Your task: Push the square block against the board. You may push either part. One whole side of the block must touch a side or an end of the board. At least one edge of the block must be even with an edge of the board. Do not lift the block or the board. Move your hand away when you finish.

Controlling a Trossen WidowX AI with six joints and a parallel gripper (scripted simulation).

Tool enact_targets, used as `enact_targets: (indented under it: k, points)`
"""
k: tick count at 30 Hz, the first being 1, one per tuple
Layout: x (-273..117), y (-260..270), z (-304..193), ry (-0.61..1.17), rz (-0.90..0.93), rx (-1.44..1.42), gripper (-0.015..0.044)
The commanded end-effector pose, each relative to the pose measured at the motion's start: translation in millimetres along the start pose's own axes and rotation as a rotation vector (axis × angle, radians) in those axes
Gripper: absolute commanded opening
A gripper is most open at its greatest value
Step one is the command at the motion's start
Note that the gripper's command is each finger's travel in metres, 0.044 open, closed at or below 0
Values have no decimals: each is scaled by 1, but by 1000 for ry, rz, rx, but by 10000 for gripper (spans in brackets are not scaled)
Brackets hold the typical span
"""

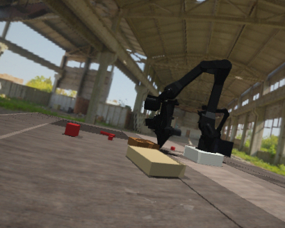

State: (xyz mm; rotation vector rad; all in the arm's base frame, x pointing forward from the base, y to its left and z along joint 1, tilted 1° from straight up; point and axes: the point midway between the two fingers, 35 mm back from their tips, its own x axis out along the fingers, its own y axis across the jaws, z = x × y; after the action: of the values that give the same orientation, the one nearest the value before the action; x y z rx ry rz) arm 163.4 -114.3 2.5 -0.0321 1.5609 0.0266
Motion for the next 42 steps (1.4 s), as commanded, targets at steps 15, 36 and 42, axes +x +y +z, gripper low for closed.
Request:
enact_targets:
  k: [15, 36, 42]
  points:
    - [3, -3, 15, -15, -5, -8, 0]
    - [1, -5, 40, -17, -5, -8, 0]
    - [0, -6, 47, -18, -5, -8, 0]
